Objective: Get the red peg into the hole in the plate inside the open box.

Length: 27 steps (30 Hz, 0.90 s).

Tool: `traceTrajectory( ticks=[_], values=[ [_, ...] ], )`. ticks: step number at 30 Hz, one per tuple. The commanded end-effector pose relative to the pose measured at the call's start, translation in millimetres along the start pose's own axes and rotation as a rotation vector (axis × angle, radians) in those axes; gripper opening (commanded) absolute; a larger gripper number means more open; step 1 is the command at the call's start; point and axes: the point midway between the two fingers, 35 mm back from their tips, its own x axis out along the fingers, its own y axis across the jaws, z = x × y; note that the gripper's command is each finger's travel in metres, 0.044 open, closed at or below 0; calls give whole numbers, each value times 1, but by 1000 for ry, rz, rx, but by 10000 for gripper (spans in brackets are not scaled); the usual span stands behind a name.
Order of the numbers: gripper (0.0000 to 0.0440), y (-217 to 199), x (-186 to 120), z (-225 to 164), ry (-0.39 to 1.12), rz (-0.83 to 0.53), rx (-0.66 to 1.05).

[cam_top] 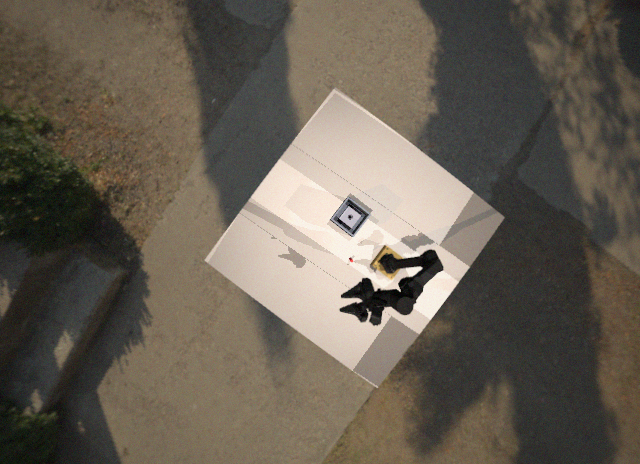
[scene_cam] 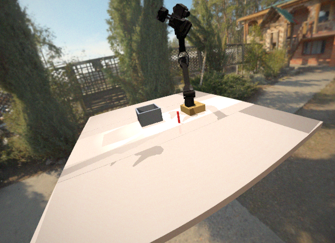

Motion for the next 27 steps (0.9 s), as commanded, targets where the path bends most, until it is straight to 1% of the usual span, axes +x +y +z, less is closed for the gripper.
traceTrajectory(
  ticks=[1,2,6,15,21,27],
  values=[
    [421,0,0,-2,2,-3,12],
    [440,0,0,-4,7,-5,25],
    [440,9,5,-25,61,1,109],
    [440,50,19,-101,301,56,319],
    [440,75,20,-147,465,70,458],
    [440,98,14,-190,627,60,598]
  ],
)
